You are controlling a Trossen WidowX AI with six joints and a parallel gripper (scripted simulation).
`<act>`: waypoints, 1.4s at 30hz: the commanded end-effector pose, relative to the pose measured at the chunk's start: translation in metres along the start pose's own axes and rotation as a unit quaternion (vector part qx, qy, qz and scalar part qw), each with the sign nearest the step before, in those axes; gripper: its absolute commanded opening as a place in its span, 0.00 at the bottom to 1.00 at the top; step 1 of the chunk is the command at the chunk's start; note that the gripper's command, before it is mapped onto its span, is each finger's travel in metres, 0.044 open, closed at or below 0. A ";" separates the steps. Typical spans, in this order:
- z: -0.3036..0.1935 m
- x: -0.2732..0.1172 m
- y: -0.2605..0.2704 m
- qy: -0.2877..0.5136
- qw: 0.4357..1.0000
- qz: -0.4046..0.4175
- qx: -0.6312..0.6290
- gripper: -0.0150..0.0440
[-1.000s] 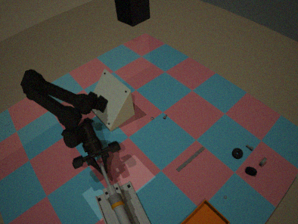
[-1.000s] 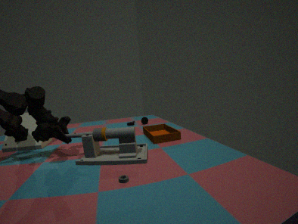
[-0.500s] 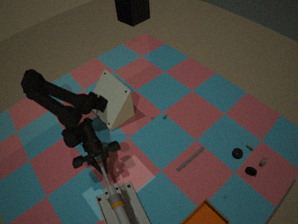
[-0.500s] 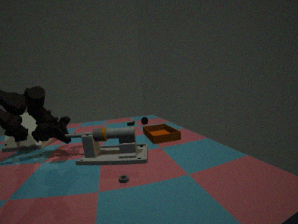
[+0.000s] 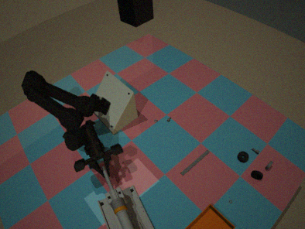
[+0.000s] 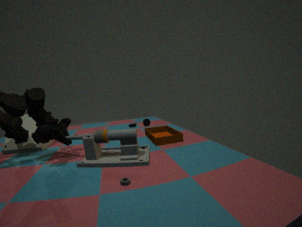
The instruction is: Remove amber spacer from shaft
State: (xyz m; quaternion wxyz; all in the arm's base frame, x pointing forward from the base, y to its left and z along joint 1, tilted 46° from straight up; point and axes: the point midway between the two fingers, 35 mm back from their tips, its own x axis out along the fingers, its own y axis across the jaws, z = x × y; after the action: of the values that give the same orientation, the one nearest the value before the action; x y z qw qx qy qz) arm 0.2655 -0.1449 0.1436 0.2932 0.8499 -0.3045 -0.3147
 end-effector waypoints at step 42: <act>0.003 -0.003 0.000 0.000 1.000 -0.001 0.001 0.25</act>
State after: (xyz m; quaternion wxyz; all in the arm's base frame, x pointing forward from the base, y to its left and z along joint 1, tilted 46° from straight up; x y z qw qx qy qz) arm 0.2621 -0.1439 0.1429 0.2932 0.8500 -0.3043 -0.3146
